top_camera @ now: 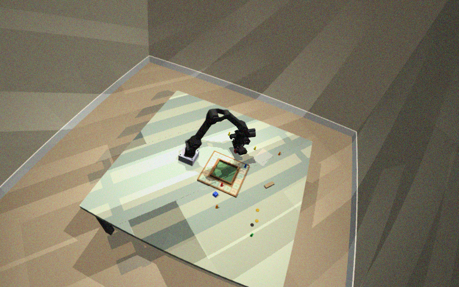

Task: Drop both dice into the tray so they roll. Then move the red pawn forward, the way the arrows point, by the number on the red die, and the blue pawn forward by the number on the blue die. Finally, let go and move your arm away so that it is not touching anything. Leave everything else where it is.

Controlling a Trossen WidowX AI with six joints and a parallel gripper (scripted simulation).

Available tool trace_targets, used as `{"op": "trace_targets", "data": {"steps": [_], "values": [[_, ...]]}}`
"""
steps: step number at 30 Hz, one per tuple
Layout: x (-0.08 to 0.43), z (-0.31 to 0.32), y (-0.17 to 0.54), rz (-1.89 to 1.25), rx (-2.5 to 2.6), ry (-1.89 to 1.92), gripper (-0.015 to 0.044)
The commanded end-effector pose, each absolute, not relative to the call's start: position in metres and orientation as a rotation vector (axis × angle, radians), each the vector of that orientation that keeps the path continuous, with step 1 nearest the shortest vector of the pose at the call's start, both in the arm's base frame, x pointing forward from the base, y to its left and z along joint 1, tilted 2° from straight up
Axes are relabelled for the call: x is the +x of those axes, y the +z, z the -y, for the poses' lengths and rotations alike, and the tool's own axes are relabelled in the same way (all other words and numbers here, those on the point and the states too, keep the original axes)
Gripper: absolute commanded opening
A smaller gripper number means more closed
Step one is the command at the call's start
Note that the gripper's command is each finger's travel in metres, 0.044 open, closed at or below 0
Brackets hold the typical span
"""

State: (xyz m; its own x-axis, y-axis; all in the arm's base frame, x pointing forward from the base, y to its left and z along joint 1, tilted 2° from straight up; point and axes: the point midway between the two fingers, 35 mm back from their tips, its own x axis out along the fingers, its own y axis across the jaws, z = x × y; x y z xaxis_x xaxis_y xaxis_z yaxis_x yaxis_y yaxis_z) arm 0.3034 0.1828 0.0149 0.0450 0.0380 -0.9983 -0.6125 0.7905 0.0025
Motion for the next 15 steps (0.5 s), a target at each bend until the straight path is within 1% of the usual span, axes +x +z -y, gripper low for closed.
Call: {"op": "trace_targets", "data": {"steps": [1,11,15], "values": [[0.306,-0.183,0.038,-1.440,-0.491,0.526,0.0000],[0.291,-0.172,0.116,-1.462,-0.503,0.548,0.0000],[0.290,-0.171,0.121,-1.464,-0.504,0.550,0.0000]]}}
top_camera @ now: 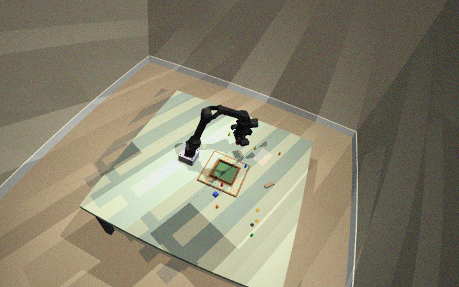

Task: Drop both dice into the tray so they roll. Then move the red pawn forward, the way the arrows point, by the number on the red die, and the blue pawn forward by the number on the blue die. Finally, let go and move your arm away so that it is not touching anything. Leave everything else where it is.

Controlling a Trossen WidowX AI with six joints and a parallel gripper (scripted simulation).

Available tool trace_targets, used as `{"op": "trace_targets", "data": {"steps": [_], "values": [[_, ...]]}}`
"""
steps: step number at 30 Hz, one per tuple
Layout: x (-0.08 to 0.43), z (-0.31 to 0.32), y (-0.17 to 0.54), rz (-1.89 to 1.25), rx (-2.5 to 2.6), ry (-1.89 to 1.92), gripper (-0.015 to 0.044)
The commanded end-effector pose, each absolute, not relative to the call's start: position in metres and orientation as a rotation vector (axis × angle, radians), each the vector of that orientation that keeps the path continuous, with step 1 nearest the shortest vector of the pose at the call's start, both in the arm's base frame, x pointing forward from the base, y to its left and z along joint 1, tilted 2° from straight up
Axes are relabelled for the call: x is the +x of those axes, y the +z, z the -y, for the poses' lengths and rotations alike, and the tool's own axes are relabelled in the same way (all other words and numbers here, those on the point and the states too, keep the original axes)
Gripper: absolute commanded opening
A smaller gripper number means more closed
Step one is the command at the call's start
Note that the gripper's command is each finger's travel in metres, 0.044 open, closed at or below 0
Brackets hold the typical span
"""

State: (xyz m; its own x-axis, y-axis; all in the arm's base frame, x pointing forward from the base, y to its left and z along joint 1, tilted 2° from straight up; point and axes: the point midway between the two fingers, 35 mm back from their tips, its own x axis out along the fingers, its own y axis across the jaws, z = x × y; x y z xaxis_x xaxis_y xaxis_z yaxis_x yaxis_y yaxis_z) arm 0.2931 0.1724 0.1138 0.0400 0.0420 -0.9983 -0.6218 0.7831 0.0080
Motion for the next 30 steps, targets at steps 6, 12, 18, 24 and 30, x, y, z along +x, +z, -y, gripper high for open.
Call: {"op": "trace_targets", "data": {"steps": [6,12,18,24,30], "values": [[0.294,-0.151,0.117,-1.478,-0.448,0.493,0.0000],[0.299,-0.118,0.110,-1.500,-0.352,0.394,0.0000],[0.300,-0.083,0.102,-1.517,-0.256,0.297,0.0000],[0.297,-0.050,0.094,-1.530,-0.159,0.199,0.0000],[0.290,-0.019,0.085,-1.538,-0.062,0.102,0.0000]]}}
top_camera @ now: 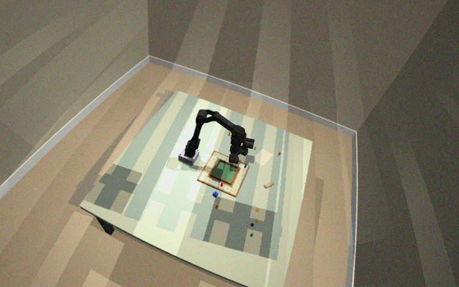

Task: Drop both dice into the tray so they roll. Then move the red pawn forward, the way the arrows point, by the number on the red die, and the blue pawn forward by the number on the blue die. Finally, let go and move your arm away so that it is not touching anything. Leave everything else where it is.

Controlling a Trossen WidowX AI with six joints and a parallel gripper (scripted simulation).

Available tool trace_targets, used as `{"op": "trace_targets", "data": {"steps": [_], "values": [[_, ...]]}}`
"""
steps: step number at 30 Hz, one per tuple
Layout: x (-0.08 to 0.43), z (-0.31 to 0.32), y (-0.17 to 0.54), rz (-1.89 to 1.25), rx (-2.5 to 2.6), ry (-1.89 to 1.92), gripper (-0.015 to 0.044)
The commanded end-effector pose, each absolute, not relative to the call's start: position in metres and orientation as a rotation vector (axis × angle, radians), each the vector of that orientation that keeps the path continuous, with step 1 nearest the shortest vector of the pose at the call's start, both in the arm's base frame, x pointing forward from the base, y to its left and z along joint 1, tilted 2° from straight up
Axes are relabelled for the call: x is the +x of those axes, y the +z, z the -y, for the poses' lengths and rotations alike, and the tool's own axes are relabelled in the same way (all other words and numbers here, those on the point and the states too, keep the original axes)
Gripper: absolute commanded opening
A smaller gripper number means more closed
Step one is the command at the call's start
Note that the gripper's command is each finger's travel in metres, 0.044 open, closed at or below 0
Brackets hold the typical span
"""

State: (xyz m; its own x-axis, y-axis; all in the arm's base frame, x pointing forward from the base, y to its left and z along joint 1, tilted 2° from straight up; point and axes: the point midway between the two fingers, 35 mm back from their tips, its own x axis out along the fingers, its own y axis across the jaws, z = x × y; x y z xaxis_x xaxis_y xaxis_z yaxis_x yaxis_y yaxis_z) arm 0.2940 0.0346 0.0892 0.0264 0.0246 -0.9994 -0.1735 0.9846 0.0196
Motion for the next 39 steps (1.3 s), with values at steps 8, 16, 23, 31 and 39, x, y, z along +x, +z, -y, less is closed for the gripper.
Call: {"op": "trace_targets", "data": {"steps": [8,16,23,31,39], "values": [[0.275,0.020,0.074,-1.543,0.068,-0.028,0.0000],[0.273,0.027,0.070,-1.493,0.089,-0.055,0.0000],[0.276,0.026,0.066,-1.255,0.078,-0.067,0.0000],[0.280,0.027,0.062,-0.983,0.069,-0.074,0.0000],[0.279,0.027,0.061,-0.718,0.059,-0.079,0.0000]]}}
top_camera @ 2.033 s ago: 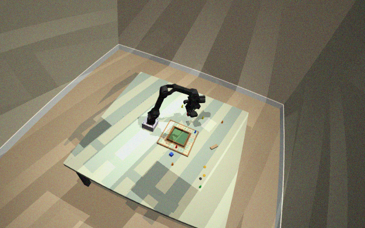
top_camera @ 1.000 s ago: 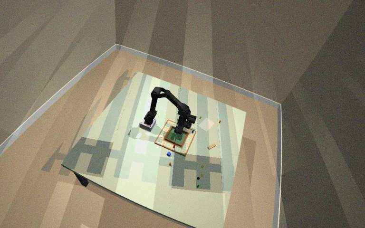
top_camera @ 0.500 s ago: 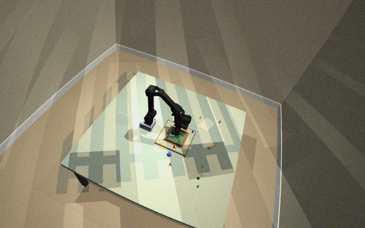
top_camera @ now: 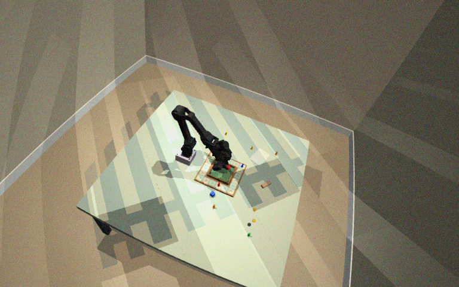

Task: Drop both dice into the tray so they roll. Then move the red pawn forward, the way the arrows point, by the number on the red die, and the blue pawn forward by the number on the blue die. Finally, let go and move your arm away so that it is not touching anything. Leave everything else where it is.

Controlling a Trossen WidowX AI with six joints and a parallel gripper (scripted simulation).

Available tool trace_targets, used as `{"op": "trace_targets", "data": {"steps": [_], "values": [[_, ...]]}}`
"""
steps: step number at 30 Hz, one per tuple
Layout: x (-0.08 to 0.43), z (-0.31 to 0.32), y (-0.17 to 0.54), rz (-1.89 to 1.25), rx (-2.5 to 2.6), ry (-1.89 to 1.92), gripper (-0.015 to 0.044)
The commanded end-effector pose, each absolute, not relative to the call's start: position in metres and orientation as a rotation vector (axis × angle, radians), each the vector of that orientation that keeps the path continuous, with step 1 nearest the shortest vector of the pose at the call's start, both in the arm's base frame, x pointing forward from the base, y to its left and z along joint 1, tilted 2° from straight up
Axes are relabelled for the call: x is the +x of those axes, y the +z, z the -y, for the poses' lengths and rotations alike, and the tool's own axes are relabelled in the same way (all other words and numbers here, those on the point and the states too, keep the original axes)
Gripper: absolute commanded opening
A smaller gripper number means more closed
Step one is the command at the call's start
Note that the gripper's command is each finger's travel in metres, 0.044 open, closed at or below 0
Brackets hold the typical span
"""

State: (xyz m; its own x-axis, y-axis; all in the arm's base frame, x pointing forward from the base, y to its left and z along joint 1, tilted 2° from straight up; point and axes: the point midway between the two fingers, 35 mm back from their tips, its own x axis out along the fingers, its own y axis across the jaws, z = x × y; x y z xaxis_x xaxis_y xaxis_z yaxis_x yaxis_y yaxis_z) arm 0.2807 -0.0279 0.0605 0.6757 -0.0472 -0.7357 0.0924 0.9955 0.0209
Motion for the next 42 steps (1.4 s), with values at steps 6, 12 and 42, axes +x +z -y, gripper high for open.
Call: {"op": "trace_targets", "data": {"steps": [6,12,42], "values": [[0.277,0.027,0.065,-0.696,0.058,-0.079,0.0000],[0.252,0.026,0.091,-0.697,0.058,-0.079,0.0000],[0.248,0.027,0.122,-0.697,0.058,-0.080,0.0315]]}}
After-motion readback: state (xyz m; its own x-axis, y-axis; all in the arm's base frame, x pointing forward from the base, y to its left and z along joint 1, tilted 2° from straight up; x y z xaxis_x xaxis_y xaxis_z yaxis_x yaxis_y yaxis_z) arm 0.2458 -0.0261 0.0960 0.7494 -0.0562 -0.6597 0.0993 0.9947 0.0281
